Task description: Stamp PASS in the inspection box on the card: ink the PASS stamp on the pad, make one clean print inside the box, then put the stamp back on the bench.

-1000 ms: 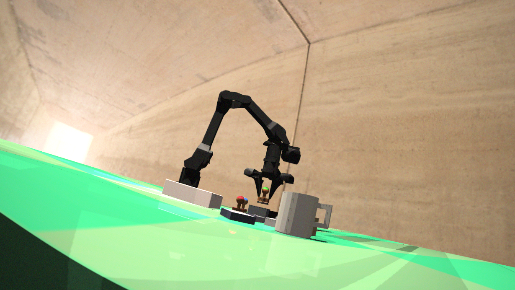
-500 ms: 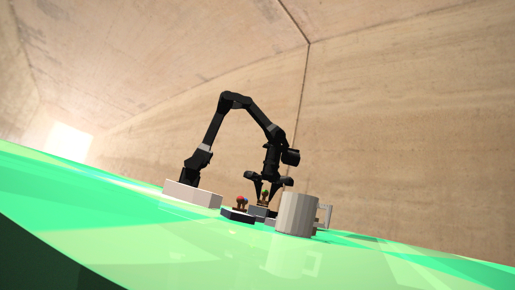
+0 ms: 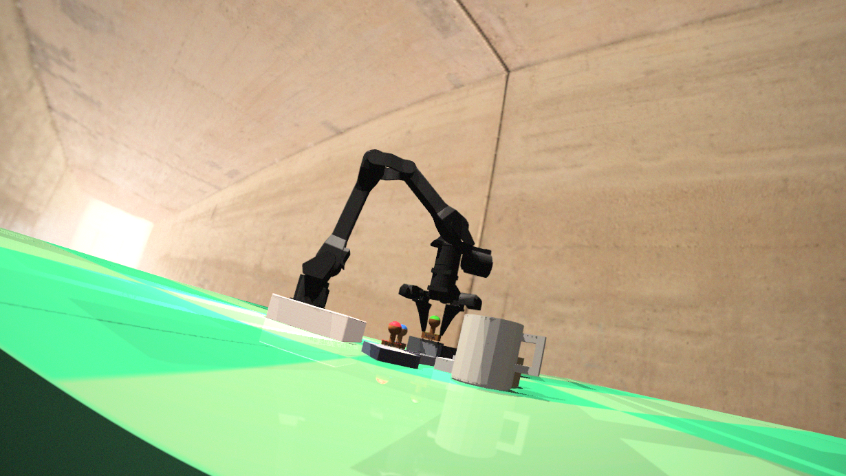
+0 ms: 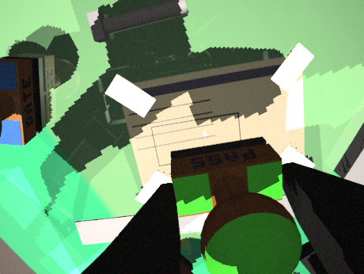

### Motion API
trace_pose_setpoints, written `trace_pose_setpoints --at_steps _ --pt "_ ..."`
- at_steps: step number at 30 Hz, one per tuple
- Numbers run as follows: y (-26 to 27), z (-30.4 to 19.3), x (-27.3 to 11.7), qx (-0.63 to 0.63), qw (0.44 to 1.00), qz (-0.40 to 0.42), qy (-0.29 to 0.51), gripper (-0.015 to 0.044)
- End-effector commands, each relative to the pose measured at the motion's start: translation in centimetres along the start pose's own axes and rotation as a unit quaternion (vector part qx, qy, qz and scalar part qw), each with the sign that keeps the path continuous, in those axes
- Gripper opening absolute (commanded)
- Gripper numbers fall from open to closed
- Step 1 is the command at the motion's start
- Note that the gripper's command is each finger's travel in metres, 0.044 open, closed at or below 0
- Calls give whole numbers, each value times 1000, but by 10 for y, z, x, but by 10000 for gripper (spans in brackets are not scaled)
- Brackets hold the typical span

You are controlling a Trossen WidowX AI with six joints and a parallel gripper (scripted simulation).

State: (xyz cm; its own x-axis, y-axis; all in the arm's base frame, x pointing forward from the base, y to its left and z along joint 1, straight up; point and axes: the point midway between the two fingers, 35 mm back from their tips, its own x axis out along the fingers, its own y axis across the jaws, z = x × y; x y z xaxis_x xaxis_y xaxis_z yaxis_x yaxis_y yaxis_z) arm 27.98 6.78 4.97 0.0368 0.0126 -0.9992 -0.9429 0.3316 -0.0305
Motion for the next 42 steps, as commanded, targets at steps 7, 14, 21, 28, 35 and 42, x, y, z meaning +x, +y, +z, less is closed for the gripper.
trace_pose_setpoints --at_steps 7,14,21,28,35,42 --pt "3 -2 10 -1 1000 6 1 0" --pt "4 -2 15 -1 1000 6 1 0" --pt "4 -2 19 -1 1000 6 1 0" --pt "4 -2 24 -1 1000 6 1 0" --pt "5 -3 29 -1 1000 6 1 0" --pt "5 -3 33 -1 1000 6 1 0"
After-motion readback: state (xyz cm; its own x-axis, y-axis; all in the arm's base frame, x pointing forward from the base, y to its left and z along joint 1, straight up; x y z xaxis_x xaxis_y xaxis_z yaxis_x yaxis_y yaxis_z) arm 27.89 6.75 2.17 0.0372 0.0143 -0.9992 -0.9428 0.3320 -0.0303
